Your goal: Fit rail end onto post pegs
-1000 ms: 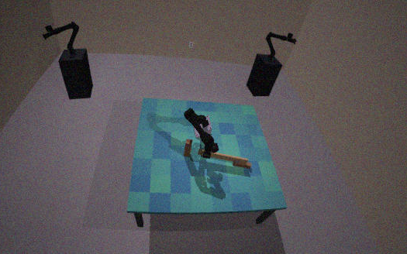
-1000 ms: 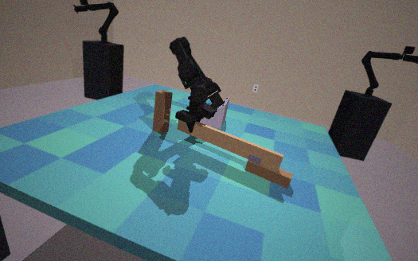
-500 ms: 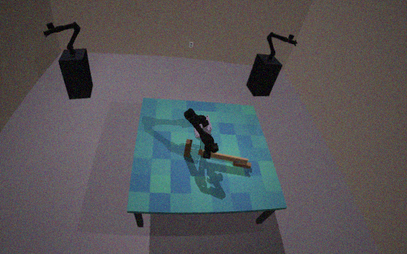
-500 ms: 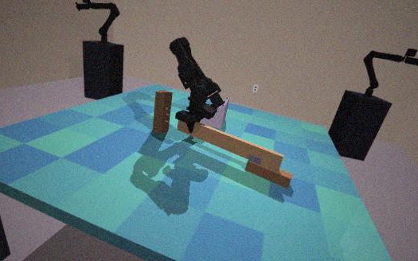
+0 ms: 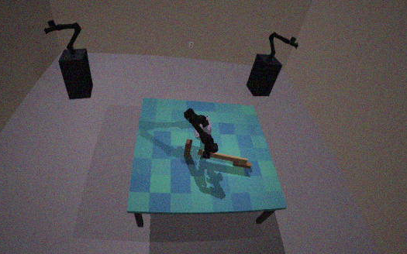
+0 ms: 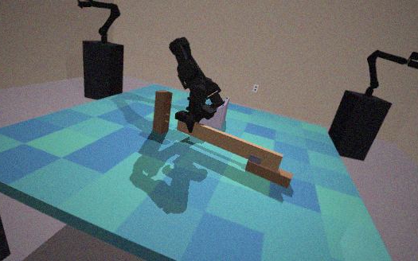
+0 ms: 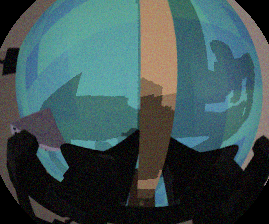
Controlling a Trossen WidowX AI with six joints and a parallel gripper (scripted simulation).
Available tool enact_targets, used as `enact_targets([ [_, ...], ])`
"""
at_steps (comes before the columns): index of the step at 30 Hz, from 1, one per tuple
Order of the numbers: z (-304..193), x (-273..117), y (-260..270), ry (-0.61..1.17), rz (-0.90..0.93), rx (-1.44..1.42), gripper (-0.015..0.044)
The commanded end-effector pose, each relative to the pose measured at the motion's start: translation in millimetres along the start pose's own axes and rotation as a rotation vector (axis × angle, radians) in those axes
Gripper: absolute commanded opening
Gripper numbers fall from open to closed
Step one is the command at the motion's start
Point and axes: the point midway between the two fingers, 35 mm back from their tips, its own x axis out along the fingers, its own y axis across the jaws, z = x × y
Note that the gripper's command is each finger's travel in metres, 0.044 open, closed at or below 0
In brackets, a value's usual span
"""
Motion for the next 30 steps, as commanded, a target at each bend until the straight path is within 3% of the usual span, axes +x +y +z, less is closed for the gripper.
enact_targets([
  [1,-3.4,-2.2,-0.5,0.0,-0.005,-0.001,0.0],
  [30,-11.9,-5.4,-0.4,0.0,-0.005,-0.001,0.0],
])
